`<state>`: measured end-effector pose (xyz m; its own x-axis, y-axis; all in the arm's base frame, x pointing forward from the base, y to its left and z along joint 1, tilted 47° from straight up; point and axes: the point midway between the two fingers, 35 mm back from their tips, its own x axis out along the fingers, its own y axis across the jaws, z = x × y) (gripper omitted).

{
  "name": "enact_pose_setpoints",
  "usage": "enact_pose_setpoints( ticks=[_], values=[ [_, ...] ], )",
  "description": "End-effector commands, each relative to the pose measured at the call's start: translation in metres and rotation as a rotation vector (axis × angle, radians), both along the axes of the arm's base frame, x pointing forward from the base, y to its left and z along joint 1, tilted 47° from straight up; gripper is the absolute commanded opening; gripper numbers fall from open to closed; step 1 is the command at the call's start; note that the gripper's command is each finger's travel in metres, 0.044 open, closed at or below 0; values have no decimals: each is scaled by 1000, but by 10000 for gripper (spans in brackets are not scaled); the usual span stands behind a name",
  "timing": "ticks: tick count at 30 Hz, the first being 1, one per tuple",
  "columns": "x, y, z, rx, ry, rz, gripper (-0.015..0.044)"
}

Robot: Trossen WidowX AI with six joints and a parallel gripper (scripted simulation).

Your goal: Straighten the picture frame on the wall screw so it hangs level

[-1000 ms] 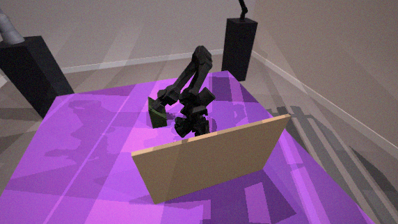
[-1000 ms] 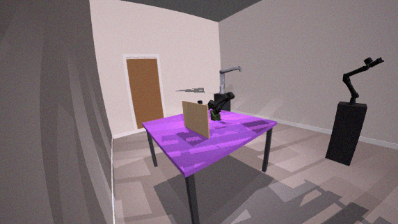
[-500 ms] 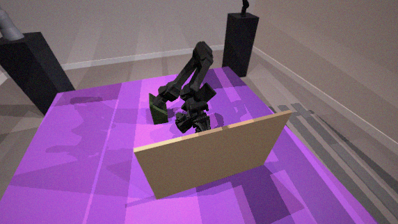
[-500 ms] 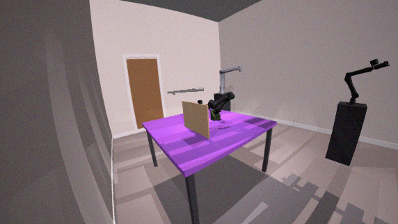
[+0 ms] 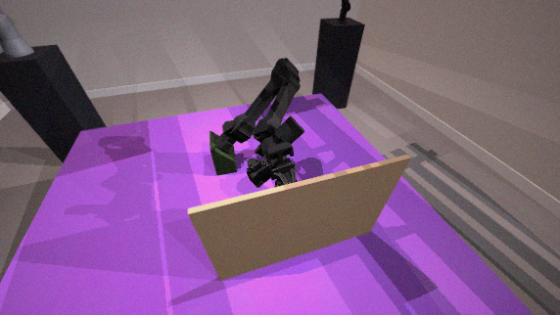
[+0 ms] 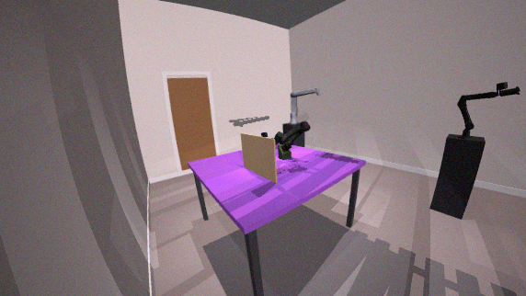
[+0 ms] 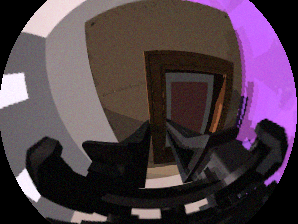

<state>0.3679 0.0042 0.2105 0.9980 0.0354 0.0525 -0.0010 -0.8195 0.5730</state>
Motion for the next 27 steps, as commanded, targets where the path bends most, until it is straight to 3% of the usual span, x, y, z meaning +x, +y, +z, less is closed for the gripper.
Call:
enact_pose_setpoints(
  ticks=[1,27],
  values=[
    [0,-2,3,-1,-8,-12,0],
    [0,1,9,-1,-8,-12,0]
  ],
)
